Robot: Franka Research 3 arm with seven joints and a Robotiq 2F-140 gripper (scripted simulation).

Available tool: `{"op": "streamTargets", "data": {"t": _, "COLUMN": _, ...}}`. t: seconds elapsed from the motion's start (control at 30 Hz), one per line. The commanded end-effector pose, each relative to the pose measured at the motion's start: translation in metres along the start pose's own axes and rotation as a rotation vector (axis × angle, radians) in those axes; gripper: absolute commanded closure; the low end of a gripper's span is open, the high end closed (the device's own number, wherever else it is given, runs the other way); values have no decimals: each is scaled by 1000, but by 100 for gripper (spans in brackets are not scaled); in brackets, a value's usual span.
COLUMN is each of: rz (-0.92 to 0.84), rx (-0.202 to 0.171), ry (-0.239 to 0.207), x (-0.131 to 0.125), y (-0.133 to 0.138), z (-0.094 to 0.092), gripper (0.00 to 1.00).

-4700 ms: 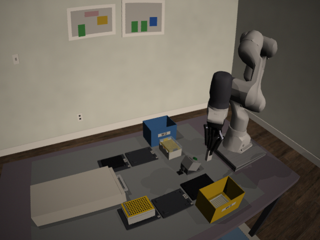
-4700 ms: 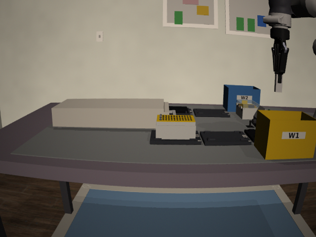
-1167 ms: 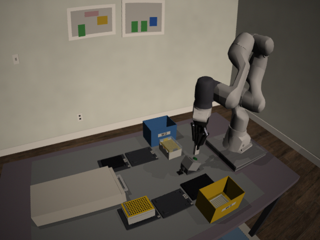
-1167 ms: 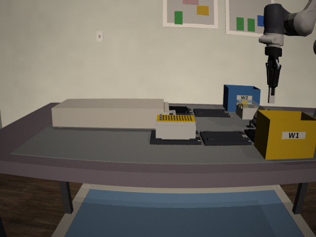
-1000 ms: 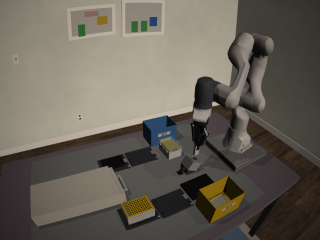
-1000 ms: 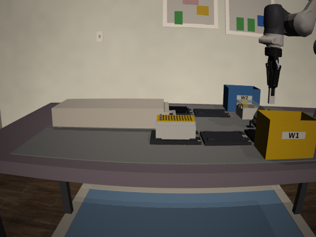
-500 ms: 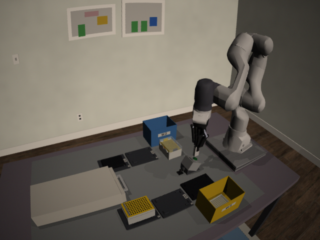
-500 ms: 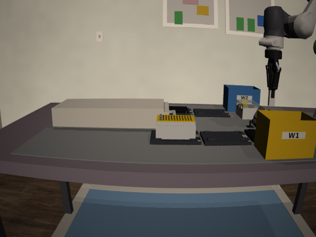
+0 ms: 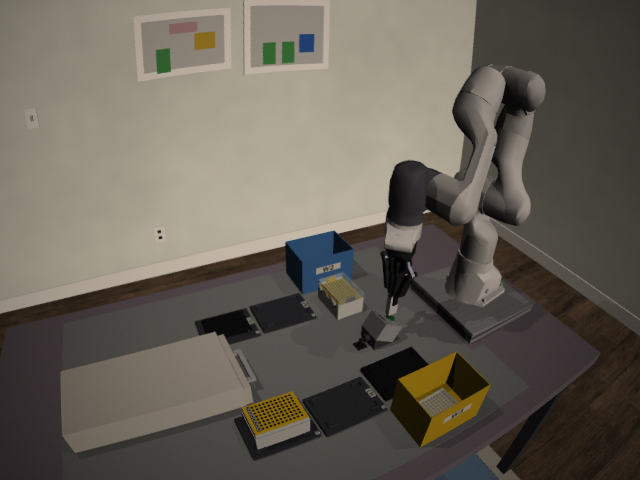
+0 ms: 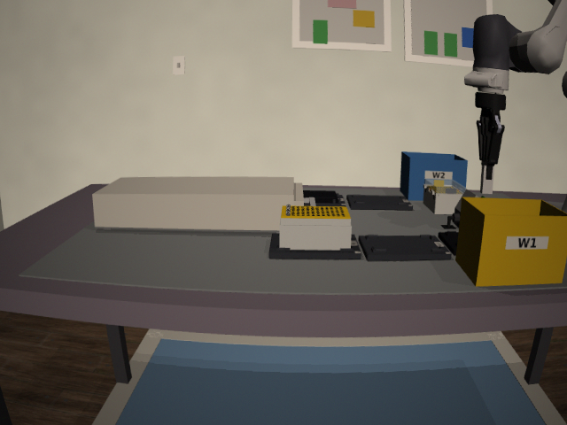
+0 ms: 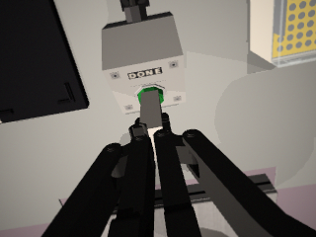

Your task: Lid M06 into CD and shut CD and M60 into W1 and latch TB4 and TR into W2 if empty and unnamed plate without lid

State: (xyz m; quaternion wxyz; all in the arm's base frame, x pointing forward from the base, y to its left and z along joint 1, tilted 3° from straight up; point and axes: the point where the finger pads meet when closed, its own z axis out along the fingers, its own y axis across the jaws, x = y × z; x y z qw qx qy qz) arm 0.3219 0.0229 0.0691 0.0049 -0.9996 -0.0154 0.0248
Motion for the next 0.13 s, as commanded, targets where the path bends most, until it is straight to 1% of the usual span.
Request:
{"op": "streamTargets", "data": {"t": 0.0, "rz": -7, "rx": 2, "ry": 3, "x": 1, "y": -1, "z": 3, "gripper": 100}}
{"op": "streamTargets", "data": {"t": 0.1, "rz": -7, "rx": 2, "ry": 3, "x": 1, "y": -1, "z": 5, "gripper": 100}}
